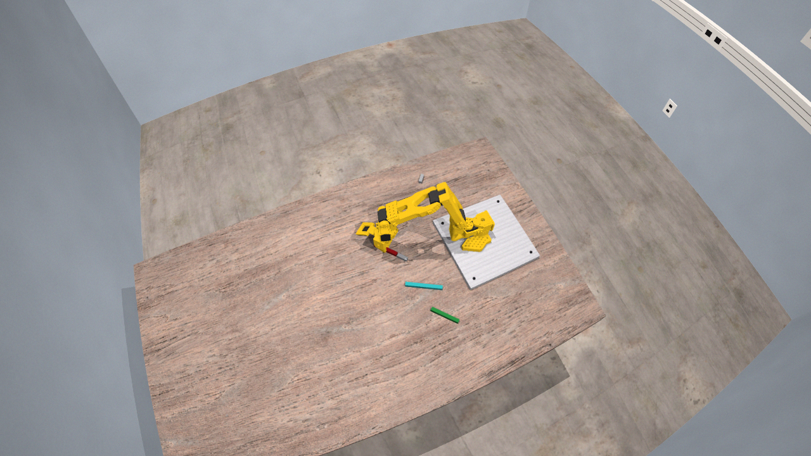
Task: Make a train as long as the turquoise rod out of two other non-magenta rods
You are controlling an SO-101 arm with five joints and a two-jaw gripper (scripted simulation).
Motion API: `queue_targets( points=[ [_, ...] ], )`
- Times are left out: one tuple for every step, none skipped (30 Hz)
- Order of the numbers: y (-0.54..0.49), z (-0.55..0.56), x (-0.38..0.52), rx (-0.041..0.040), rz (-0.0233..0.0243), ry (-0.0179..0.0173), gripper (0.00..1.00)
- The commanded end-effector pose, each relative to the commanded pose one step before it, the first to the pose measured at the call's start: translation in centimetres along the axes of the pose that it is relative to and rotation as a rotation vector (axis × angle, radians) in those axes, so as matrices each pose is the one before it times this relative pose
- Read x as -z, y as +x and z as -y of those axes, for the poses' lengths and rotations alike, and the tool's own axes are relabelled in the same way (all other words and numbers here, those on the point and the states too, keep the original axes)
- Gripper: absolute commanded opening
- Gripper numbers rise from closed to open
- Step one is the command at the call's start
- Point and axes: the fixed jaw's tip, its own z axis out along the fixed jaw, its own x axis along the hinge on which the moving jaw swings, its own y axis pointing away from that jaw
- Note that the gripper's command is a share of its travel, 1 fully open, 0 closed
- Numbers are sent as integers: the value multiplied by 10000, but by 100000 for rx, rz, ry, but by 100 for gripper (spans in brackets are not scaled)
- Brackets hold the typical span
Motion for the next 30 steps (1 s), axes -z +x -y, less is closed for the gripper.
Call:
queue_targets(
  points=[
    [3318,1482,-2644,-278,-1286,747,0],
    [13,3,0,0,0,0,0],
    [5,1,0,0,0,0,0],
    [1,0,0,0,0,0,0],
    [21,-394,2384,-123,686,-471,0],
    [0,0,0,0,0,0,0],
    [0,0,0,0,0,0,0],
    [0,0,0,0,0,0,0],
    [0,0,0,0,0,0,0],
    [0,0,0,0,0,0,0],
    [0,0,0,0,0,0,0],
    [0,0,0,0,0,0,0],
    [0,0,0,0,0,0,0],
    [0,0,0,0,0,0,0],
    [0,0,0,0,0,0,0],
    [0,0,0,0,0,0,0],
    [0,0,0,0,0,0,0],
    [0,0,0,0,0,0,0],
    [0,0,0,0,0,0,0],
    [0,0,0,0,0,0,0],
    [0,0,0,0,0,0,0],
    [0,0,0,0,0,0,0],
    [1,-2,0,0,0,0,0],
    [2,-4,0,0,0,0,0],
    [4,-8,0,0,0,0,0],
    [6,-12,0,0,0,0,0],
    [8,-16,0,0,0,0,0],
    [10,-21,0,0,0,0,0],
    [12,-26,0,0,0,0,0],
    [14,-30,0,0,0,0,0]
  ],
)
